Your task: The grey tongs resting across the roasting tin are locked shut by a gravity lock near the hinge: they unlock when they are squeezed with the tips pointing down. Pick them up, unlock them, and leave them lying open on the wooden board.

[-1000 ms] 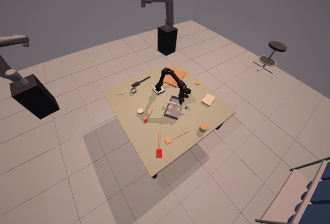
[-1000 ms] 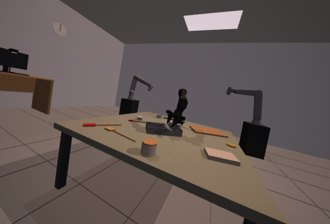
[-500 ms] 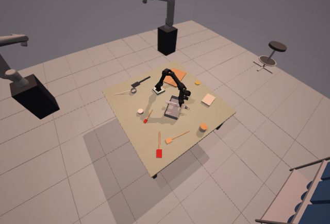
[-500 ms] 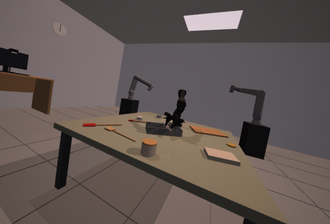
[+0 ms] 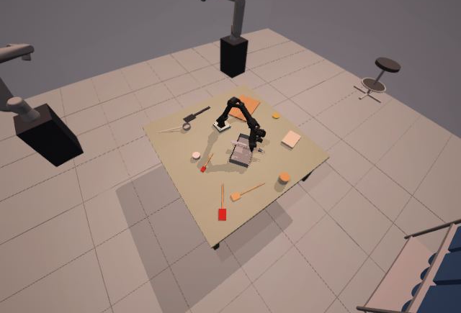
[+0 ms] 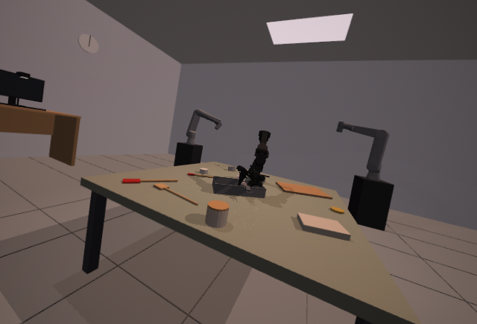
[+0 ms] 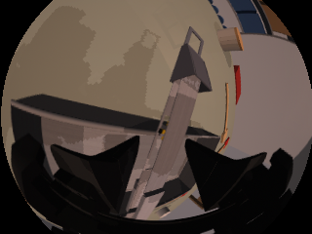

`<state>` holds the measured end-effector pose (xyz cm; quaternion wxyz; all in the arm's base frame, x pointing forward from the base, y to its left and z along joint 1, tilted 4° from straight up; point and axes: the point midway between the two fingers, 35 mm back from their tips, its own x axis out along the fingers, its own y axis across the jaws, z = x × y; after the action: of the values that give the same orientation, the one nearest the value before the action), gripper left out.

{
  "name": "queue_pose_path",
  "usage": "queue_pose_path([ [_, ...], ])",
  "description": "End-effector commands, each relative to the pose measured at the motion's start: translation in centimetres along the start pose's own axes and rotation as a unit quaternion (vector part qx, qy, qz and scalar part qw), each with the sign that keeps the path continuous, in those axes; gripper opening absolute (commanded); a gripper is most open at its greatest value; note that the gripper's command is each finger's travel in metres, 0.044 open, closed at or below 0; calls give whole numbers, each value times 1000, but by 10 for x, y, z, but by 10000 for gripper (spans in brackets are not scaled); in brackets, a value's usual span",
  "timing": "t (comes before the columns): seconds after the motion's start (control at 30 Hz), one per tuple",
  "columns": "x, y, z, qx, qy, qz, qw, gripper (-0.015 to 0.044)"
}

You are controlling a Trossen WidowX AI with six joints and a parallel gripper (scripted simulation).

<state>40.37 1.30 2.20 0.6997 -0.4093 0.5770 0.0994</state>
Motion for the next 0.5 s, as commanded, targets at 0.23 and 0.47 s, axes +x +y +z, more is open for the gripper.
queue_pose_path([
  [0.23, 9, 1, -1, 0, 1, 0, 1000, 208],
  [0.47, 9, 1, -1, 0, 1, 0, 1000, 122],
])
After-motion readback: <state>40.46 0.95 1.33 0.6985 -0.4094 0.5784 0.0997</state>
